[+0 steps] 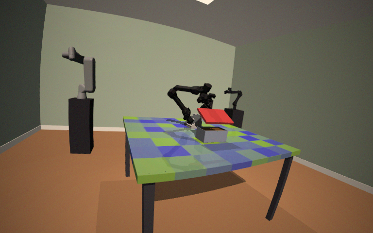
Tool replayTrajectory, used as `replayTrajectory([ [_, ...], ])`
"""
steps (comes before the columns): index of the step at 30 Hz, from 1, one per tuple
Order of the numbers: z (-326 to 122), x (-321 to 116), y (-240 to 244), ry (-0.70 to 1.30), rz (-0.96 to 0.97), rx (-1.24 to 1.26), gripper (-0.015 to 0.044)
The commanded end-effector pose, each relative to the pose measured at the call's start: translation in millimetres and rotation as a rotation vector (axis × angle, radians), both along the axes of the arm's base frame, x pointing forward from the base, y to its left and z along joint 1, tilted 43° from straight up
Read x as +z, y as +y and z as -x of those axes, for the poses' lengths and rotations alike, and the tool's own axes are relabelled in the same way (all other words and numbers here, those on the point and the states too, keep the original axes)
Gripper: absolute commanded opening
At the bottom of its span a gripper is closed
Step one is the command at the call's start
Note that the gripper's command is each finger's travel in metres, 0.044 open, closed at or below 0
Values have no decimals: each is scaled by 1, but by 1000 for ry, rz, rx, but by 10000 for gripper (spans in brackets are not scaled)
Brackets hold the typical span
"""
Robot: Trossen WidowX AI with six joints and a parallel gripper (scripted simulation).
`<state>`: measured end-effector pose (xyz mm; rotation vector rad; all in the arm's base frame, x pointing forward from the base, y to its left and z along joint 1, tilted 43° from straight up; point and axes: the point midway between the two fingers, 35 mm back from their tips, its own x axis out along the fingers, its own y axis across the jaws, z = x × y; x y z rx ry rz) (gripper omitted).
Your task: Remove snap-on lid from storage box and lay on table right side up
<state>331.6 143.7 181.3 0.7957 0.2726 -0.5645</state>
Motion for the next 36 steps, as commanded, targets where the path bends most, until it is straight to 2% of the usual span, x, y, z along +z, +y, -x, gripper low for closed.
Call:
replayTrajectory([
  [1, 0, 7, 9, -10, -8, 6, 0],
  [9, 1, 11, 11, -10, -8, 6, 0],
  [36, 4, 43, -35, -9, -5, 6, 0],
])
